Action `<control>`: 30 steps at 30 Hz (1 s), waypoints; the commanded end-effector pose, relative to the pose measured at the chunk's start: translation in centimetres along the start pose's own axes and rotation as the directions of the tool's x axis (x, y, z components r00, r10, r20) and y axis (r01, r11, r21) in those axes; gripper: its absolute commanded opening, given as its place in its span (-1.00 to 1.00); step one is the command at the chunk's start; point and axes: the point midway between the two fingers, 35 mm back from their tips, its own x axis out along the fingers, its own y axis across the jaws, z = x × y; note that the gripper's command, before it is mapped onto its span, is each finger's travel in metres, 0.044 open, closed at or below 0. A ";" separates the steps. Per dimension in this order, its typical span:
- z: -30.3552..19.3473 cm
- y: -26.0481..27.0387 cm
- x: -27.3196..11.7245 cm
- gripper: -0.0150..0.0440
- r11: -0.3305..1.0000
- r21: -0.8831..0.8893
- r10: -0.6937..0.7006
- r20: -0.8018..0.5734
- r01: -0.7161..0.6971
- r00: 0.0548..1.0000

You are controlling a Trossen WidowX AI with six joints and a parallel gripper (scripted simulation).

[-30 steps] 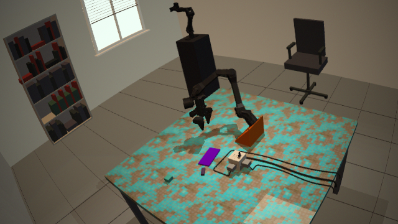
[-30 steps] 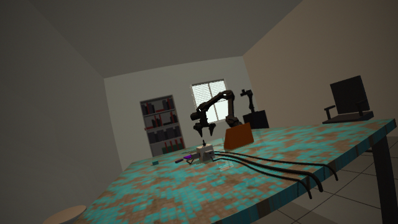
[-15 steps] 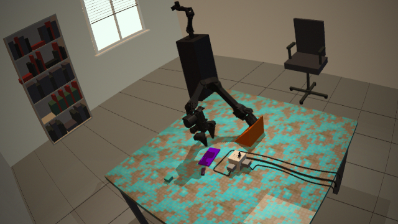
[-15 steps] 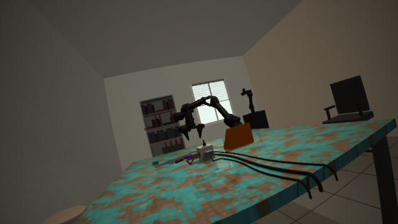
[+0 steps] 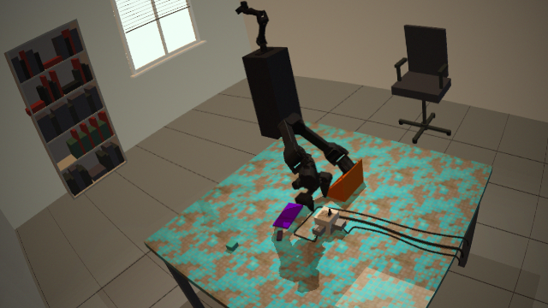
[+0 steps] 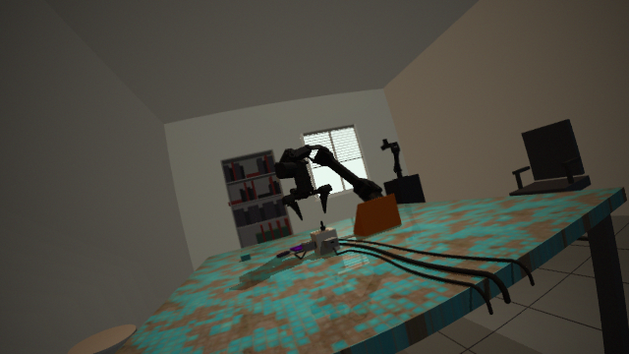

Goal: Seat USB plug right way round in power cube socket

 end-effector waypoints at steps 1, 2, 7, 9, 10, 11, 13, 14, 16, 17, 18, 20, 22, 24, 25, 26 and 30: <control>-4.7 -1.4 0.0 1.00 0.996 0.087 0.026 0.084 -0.033 0.996; -4.7 -1.4 0.0 1.00 0.996 0.087 0.026 0.084 -0.033 0.996; -4.6 -1.2 0.0 1.00 0.996 0.087 0.026 0.084 -0.033 0.996; -4.6 -1.2 0.0 1.00 0.996 0.087 0.026 0.084 -0.033 0.996; -4.6 -1.2 0.0 1.00 0.996 0.087 0.026 0.084 -0.033 0.996; -4.6 -1.2 0.0 1.00 0.996 0.087 0.026 0.084 -0.033 0.996; -4.6 -1.2 0.1 1.00 0.996 0.087 0.026 0.084 -0.033 0.996; -4.6 -1.2 0.2 1.00 0.996 0.088 0.026 0.084 -0.033 0.996; -4.6 -1.2 0.3 1.00 0.996 0.088 0.026 0.084 -0.033 0.996; -4.6 -1.2 0.4 1.00 0.996 0.088 0.026 0.084 -0.033 0.996; -4.6 -1.2 0.5 1.00 0.996 0.088 0.026 0.084 -0.033 0.996; -4.6 -1.2 0.7 1.00 0.996 0.088 0.026 0.084 -0.033 0.996; -4.6 -1.1 0.9 1.00 0.996 0.088 0.026 0.085 -0.033 0.996; -4.5 -1.1 1.1 1.00 0.996 0.088 0.026 0.085 -0.033 0.996; -4.5 -1.1 1.2 1.00 0.996 0.088 0.026 0.085 -0.033 0.996; -4.5 -1.1 1.3 1.00 0.996 0.088 0.026 0.085 -0.034 0.996; -4.5 -1.1 1.7 1.00 0.996 0.088 0.026 0.085 -0.034 0.996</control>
